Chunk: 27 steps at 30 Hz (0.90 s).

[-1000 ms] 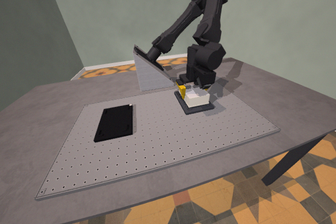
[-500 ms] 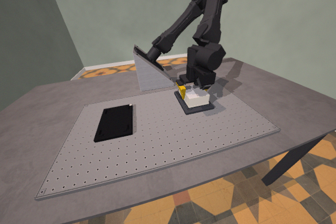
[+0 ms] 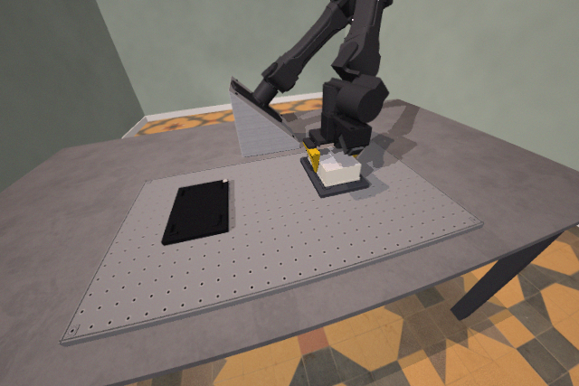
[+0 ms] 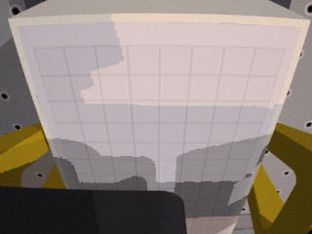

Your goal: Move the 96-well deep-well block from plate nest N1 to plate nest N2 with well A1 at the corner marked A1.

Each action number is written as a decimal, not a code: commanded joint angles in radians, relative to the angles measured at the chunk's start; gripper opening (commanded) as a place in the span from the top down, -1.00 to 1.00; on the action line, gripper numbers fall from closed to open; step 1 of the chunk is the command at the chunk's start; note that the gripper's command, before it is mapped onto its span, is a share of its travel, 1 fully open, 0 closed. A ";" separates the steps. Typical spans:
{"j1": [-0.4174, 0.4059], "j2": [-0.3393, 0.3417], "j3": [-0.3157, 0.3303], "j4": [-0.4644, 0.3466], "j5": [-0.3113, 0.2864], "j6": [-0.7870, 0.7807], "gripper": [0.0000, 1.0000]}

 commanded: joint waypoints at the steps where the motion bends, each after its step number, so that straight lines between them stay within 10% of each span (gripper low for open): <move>1: -0.004 -0.004 0.001 0.004 0.001 0.003 1.00; 11: -0.001 -0.002 -0.001 0.012 0.001 0.007 1.00; 12: 0.000 -0.002 -0.001 0.013 0.001 0.008 -1.00; 27: 0.000 -0.002 -0.002 0.014 0.001 0.008 -1.00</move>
